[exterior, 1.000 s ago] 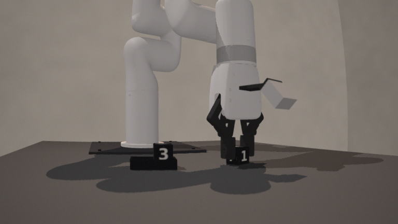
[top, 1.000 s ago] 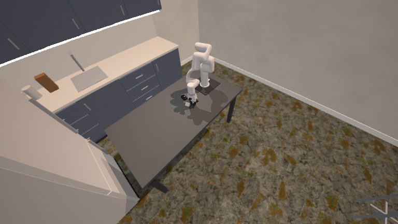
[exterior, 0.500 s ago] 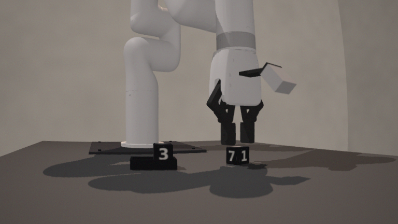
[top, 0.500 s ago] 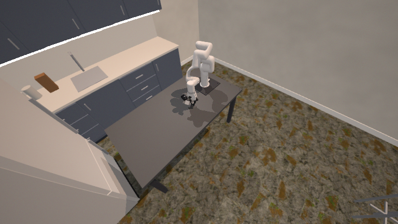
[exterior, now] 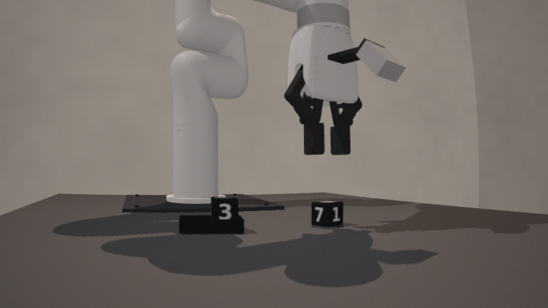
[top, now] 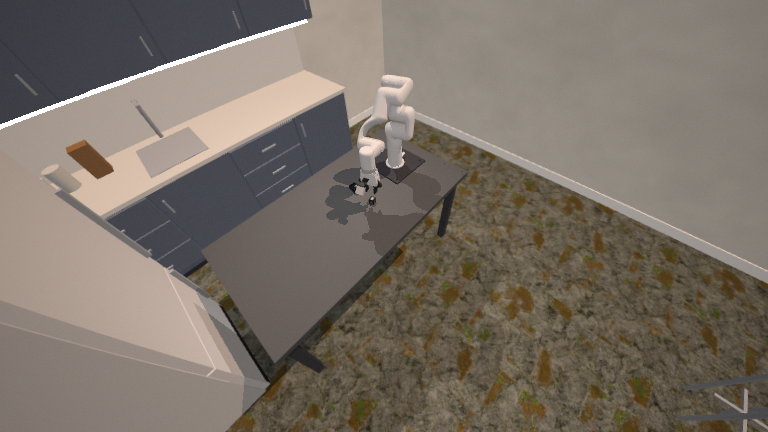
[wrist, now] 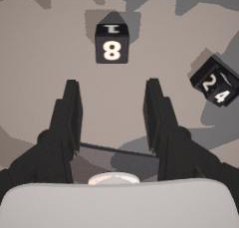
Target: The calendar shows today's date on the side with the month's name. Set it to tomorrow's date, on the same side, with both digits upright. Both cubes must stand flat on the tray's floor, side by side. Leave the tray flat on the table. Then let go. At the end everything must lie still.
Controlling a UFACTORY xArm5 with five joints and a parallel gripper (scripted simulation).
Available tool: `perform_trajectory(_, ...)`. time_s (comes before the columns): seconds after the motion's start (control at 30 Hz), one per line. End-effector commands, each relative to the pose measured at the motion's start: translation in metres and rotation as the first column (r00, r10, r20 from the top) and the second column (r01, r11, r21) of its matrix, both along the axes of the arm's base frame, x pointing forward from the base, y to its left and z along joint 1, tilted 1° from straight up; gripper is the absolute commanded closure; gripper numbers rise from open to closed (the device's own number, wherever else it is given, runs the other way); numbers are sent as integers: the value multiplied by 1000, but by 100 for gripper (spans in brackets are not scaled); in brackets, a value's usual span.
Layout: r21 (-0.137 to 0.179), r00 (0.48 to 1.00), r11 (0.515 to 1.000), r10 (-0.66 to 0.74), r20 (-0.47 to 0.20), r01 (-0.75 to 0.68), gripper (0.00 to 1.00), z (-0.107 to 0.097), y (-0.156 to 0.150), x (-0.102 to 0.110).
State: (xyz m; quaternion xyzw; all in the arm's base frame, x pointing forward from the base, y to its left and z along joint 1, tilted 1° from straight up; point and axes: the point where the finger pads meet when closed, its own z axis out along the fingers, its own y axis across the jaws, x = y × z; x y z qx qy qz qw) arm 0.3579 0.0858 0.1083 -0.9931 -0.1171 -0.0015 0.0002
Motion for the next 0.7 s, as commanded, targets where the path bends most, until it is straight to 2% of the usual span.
perform_trajectory(0.0,0,1000,1000,0,2,0,51,7,0,0)
perform_trajectory(0.03,0,1000,1000,0,2,0,51,7,0,0)
perform_trajectory(0.07,0,1000,1000,0,2,0,0,7,0,0)
perform_trajectory(0.67,0,1000,1000,0,2,0,0,7,0,0)
